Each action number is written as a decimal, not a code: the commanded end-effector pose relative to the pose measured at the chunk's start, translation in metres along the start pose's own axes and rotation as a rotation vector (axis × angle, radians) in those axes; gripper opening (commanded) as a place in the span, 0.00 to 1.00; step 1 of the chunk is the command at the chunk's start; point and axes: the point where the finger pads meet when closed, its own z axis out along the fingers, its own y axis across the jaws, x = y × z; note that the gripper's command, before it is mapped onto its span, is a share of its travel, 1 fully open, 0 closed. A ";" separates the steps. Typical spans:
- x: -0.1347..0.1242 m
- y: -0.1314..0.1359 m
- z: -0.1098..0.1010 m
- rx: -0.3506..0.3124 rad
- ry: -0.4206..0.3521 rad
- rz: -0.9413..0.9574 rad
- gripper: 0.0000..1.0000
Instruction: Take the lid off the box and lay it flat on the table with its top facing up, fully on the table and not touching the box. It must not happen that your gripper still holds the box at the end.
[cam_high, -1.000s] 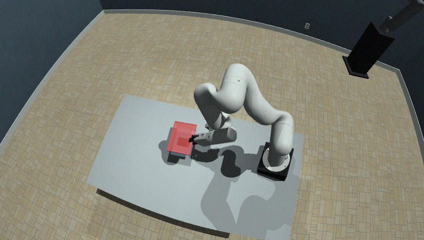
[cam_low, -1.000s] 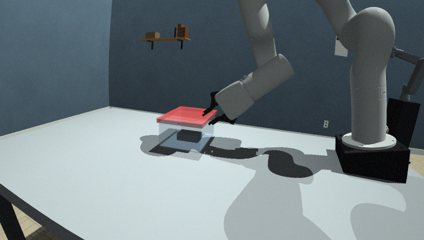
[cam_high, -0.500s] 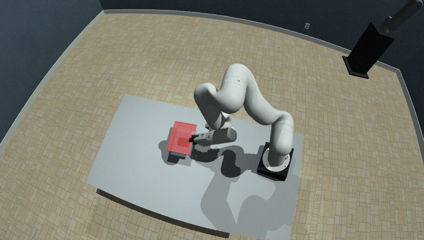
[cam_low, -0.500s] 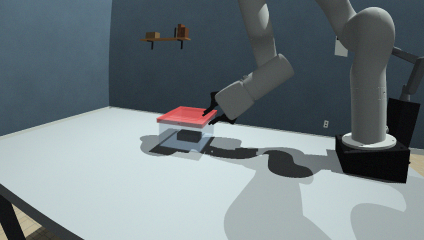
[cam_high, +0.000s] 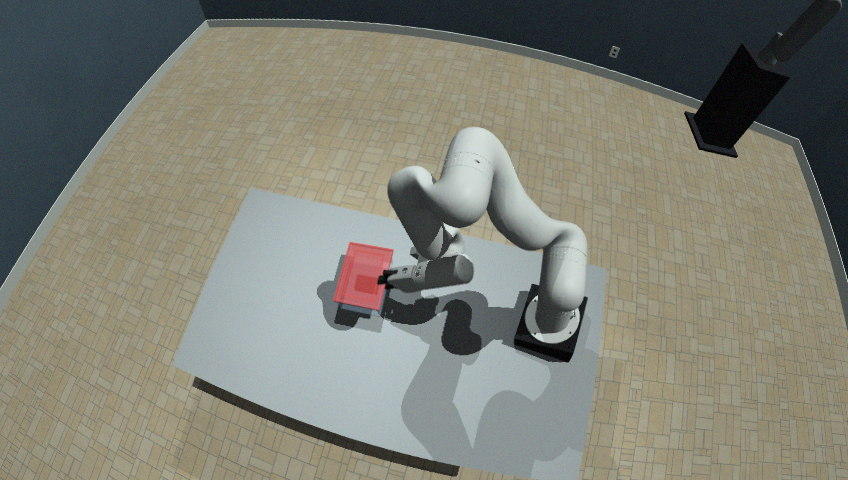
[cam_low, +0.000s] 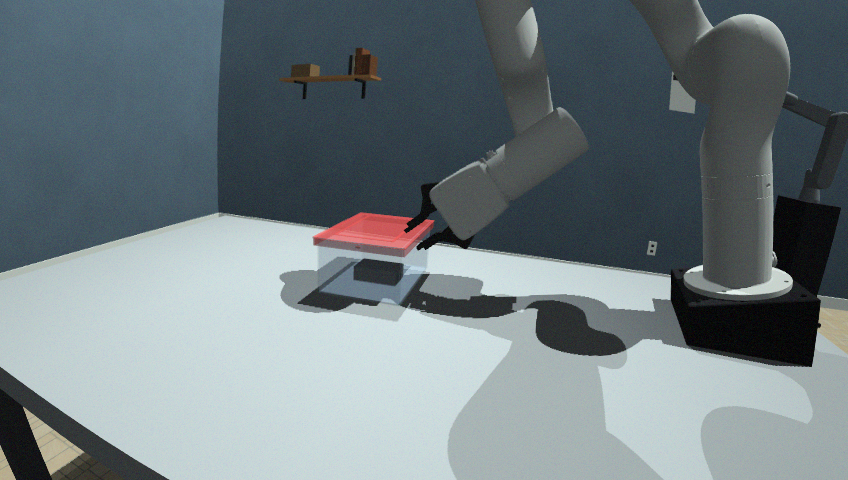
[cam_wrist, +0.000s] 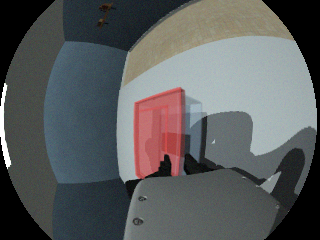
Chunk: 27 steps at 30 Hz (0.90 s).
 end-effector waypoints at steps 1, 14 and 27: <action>0.000 -0.001 0.000 0.001 0.000 0.000 0.32; 0.000 -0.001 -0.001 0.001 0.000 0.000 0.32; 0.000 -0.001 -0.001 0.001 0.000 0.000 0.00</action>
